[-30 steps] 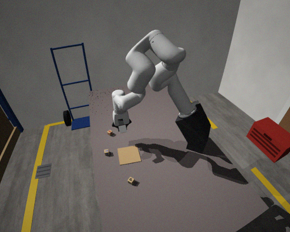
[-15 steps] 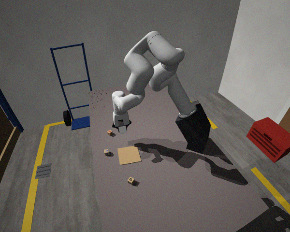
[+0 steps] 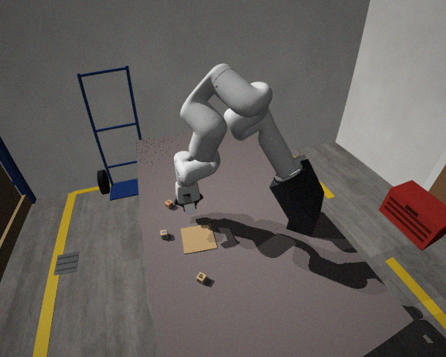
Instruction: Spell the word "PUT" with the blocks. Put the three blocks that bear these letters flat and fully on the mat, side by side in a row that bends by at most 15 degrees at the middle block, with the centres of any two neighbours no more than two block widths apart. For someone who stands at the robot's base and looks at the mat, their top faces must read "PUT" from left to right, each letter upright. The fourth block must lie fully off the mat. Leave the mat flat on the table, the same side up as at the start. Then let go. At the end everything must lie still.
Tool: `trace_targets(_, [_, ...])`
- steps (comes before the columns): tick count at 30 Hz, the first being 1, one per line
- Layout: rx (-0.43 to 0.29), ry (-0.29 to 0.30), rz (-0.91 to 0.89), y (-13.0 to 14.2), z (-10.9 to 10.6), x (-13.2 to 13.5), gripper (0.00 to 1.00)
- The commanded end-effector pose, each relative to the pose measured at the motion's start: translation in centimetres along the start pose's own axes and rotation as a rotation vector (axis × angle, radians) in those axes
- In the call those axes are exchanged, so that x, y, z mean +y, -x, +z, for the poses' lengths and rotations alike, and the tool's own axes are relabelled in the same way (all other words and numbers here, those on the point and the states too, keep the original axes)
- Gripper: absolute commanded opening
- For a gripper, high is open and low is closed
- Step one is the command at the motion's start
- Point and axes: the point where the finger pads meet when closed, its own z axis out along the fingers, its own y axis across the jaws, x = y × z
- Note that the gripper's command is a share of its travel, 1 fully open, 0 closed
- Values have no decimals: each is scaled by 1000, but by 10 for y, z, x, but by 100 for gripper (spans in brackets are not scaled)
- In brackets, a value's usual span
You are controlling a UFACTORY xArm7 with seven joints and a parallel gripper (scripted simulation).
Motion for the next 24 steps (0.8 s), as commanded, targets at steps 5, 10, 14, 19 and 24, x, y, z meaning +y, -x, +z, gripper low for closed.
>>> trace_targets(5, [-1,7,-1,0,27,3,27])
trace_targets(10, [-1,7,-1,0,38,3,27])
trace_targets(14, [-1,6,-1,0,39,3,27])
trace_targets(19, [-1,6,-1,0,39,3,27])
trace_targets(24, [-1,6,-1,0,39,3,27])
